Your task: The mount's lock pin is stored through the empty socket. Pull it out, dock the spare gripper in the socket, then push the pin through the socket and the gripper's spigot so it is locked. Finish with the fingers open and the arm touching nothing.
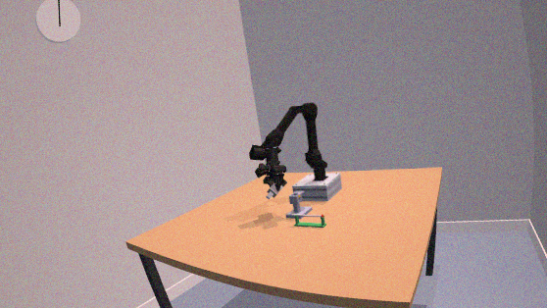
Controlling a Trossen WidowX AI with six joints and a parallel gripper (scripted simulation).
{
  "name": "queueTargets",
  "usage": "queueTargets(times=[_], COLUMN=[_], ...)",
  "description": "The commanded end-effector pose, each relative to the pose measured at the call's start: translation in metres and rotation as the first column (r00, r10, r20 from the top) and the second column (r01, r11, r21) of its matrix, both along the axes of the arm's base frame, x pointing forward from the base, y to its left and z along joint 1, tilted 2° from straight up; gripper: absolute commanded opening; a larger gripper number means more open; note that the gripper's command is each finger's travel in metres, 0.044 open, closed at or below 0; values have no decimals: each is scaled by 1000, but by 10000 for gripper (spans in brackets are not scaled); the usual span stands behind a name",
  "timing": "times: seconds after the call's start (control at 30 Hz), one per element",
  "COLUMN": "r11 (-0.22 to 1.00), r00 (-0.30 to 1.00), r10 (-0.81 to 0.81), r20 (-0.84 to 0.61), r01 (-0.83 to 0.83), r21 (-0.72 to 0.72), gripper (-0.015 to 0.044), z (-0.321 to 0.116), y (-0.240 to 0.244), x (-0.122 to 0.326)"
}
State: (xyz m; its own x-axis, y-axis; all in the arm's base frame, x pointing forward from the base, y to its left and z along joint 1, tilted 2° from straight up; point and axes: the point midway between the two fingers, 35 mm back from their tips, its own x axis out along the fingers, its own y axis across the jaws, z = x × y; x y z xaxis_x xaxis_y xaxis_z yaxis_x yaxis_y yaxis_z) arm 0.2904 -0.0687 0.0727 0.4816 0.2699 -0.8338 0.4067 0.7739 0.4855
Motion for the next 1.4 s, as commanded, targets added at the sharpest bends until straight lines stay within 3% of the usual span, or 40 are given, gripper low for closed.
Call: queueTargets(times=[0.0, 0.67, 1.17, 1.37], r11=[995, 858, 694, 655], r00=[997, 848, 565, 480], r10=[-45, -189, -206, -201], r20=[-58, -495, -799, -854], r01=[50, 388, 660, 714], r21=[88, 336, 288, 248], gripper=[0, 0, 0, 0], z=[7, 31, 58, 66], y=[9, 51, 80, 86], x=[3, -4, -10, -12])
